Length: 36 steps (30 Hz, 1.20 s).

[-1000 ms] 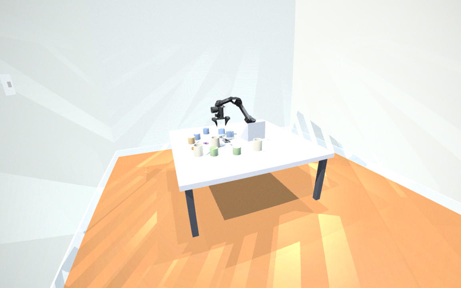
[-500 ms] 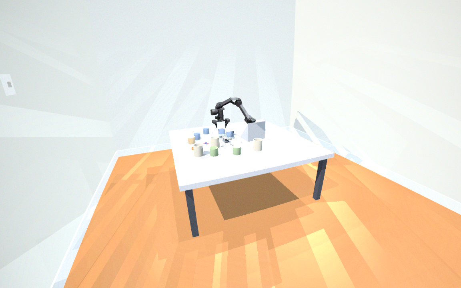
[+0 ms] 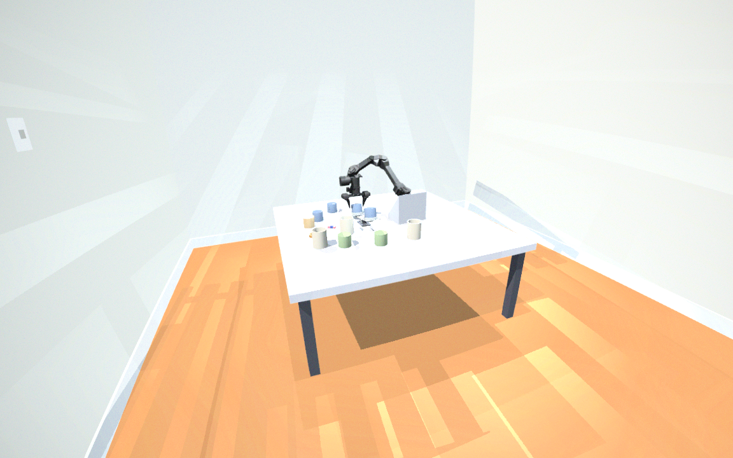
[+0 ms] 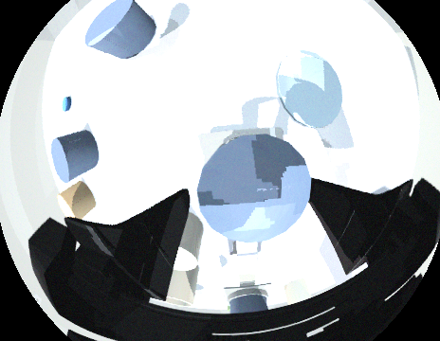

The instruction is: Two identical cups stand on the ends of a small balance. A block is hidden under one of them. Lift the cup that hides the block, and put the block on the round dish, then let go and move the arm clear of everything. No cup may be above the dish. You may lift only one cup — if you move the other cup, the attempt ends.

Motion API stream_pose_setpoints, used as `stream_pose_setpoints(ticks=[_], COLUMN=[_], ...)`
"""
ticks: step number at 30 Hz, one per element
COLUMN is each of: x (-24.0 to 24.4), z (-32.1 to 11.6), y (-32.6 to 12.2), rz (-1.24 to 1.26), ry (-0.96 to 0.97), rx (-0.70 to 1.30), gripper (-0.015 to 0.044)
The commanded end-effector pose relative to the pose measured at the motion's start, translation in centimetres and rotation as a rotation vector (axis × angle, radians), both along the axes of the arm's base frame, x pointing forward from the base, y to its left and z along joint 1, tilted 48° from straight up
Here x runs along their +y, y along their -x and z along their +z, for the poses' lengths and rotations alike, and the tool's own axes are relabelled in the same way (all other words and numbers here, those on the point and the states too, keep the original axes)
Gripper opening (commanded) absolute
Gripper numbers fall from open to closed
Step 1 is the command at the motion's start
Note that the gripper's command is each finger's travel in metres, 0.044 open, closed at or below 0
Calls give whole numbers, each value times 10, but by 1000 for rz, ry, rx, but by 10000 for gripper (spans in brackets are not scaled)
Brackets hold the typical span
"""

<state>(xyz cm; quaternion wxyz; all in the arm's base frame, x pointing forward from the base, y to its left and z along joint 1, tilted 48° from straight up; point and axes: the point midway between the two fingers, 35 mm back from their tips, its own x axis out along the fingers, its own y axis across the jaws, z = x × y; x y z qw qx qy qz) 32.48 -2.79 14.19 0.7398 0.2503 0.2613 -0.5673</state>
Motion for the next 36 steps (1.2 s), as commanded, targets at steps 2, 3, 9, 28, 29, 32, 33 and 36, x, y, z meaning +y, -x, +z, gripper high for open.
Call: stream_pose_setpoints(ticks=[2, 3, 9, 28, 29, 32, 33, 36], x=[-8, -9, -16, -17, -16, -13, -12, -9], z=[-7, -8, -14, -14, -14, -12, -11, -9], y=[-1, -1, -2, -2, -2, -2, -2, -2], rz=[0, 0, 0, 1, 1, 3, 4, 5], ry=[2, 3, 5, 5, 4, 3, 3, 1], rx=[6, 6, 5, 5, 5, 4, 4, 3], gripper=[440, 440, 440, 196, 170, 91, 65, 0])
